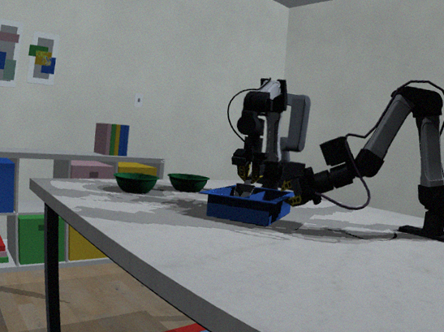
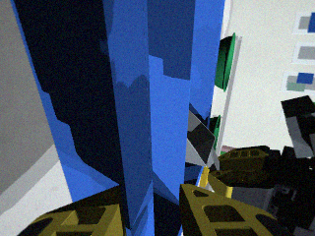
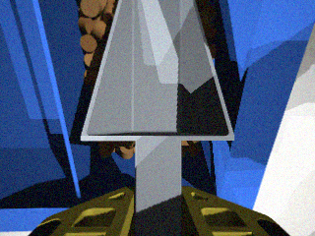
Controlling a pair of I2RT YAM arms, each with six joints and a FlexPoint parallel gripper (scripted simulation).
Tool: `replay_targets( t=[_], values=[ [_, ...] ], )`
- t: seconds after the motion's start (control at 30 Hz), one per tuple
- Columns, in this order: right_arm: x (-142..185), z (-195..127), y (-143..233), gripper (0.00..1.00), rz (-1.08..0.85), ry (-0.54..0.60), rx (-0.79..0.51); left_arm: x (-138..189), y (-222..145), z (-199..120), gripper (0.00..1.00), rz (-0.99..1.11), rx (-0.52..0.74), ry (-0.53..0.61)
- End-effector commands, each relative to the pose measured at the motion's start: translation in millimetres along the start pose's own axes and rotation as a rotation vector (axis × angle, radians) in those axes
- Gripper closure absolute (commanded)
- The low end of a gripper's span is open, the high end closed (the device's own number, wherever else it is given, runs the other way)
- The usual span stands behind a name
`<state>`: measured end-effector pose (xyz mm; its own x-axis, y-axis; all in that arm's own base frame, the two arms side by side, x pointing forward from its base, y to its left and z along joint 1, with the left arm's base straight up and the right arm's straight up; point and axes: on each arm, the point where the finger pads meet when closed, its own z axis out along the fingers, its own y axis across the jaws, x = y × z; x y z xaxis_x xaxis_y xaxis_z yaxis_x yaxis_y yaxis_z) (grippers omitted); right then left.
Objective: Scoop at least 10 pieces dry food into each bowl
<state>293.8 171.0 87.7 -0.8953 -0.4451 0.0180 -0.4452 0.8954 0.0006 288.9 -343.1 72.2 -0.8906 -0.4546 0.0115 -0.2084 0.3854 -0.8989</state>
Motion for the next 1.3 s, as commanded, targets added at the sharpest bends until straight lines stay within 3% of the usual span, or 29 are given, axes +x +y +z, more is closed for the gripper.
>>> replay_targets(
  t=[0.0,0.33,0.37,0.43,0.67,0.97,1.0,1.07,1.27],
  values=[
    [-9,-11,4,1.0,-0.019,-0.059,-0.016,1,-41,-4,0.72,0.029,0.097,-0.001],
    [-10,-21,-1,1.0,-0.008,-0.071,-0.049,2,-49,-4,0.72,0.035,0.114,0.001],
    [-4,-14,-2,1.0,-0.04,-0.022,-0.103,0,-38,0,0.72,0.021,0.073,-0.002],
    [-8,-22,-2,1.0,0.006,-0.07,-0.054,1,-50,-4,0.72,0.032,0.106,-0.004],
    [-6,-21,-11,1.0,-0.027,-0.048,-0.122,2,-53,-3,0.72,0.03,0.099,-0.004],
    [-8,-17,-16,1.0,-0.001,-0.048,-0.082,2,-56,-3,0.72,0.028,0.093,-0.007],
    [-5,-6,-14,1.0,-0.06,0.001,-0.161,1,-60,-3,0.72,0.032,0.107,-0.009],
    [-5,-22,-12,1.0,0.009,-0.045,-0.12,2,-62,-3,0.72,0.032,0.108,-0.002],
    [-4,-8,-17,1.0,-0.025,-0.001,-0.186,2,-65,-1,0.72,0.029,0.098,-0.007]
  ],
)
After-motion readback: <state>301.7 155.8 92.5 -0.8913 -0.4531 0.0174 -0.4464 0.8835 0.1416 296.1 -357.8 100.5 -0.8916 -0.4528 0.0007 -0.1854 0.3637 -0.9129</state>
